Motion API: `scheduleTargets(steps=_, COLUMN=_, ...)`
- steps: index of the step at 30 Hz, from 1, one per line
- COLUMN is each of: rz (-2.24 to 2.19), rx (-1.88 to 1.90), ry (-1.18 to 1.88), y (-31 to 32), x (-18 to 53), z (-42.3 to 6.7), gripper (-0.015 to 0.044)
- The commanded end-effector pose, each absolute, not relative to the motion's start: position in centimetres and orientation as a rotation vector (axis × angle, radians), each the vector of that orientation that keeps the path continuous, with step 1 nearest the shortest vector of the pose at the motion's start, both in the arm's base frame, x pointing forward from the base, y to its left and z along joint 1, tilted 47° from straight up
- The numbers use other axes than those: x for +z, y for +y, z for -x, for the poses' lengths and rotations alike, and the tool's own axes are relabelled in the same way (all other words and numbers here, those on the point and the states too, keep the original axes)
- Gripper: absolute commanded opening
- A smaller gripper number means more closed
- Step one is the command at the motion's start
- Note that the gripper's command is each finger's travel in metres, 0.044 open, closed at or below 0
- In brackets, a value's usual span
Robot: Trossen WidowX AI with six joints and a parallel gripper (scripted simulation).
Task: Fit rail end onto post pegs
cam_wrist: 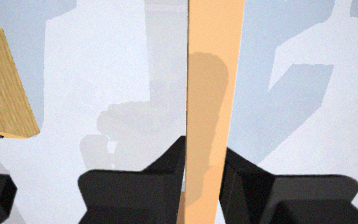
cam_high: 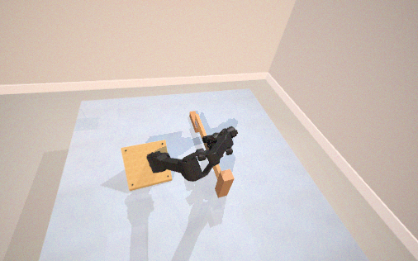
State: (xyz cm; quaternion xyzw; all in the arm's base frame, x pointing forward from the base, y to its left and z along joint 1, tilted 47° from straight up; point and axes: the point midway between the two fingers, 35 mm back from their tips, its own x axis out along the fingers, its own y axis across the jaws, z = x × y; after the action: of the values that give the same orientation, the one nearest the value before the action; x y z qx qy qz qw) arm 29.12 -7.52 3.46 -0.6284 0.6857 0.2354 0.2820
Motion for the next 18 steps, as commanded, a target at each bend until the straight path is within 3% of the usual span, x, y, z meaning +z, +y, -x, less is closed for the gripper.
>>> scheduleTargets(steps=1, rz=1.687, rx=0.635, ry=1.837, y=-7.61, x=3.62, z=-29.08, gripper=0.0000)
scheduleTargets(steps=18, rz=1.687, rx=0.635, ry=1.838, y=-7.99, x=4.02, z=-29.03, gripper=0.0000)
